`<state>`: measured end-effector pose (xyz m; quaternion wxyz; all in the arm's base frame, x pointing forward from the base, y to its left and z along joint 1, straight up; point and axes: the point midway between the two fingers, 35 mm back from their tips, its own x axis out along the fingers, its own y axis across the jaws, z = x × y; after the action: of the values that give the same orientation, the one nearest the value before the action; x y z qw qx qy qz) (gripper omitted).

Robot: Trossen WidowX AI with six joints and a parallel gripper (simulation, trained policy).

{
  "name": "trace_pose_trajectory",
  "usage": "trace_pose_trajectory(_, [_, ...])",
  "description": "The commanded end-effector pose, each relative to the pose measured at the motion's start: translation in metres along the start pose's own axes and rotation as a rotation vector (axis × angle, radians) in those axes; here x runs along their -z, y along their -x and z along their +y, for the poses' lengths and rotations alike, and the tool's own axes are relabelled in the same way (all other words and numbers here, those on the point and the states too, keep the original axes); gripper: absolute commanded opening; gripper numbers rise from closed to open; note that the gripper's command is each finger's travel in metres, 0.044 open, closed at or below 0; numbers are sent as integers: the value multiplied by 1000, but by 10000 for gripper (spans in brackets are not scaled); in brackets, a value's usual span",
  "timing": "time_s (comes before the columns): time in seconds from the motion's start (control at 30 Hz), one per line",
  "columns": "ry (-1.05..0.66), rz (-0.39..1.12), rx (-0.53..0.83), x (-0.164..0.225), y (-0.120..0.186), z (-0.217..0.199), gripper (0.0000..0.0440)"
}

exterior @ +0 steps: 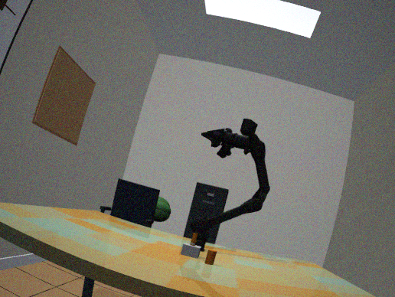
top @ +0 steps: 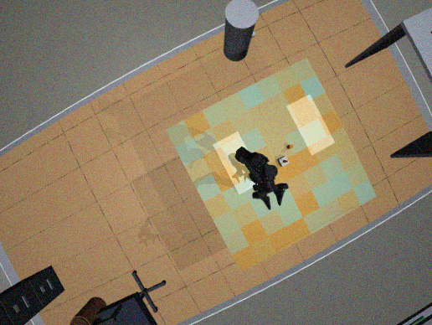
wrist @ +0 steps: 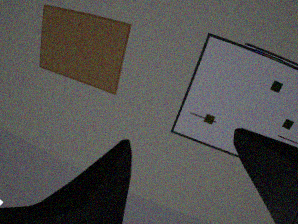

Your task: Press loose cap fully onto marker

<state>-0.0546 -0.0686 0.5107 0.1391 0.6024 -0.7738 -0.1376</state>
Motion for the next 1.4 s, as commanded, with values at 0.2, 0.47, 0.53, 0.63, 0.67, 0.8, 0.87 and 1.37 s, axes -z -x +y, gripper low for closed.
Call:
trace_pose_trajectory(0.2, [34,-24,112,1,-23,-23,311])
trace_pose_trajectory(0.47, [59,-43,203,3,-40,-44,312])
trace_pose_trajectory(0.53, [66,-48,225,3,-44,-50,312])
trace_pose_trajectory(0.63, [76,-54,258,4,-49,-59,312])
trace_pose_trajectory(0.67, [79,-57,269,4,-51,-62,312])
trace_pose_trajectory(0.8, [92,-66,312,5,-58,-74,311])
trace_pose_trajectory(0.87, [99,-71,333,5,-61,-80,311])
trace_pose_trajectory(1.37, [145,-103,489,7,-79,-130,312])
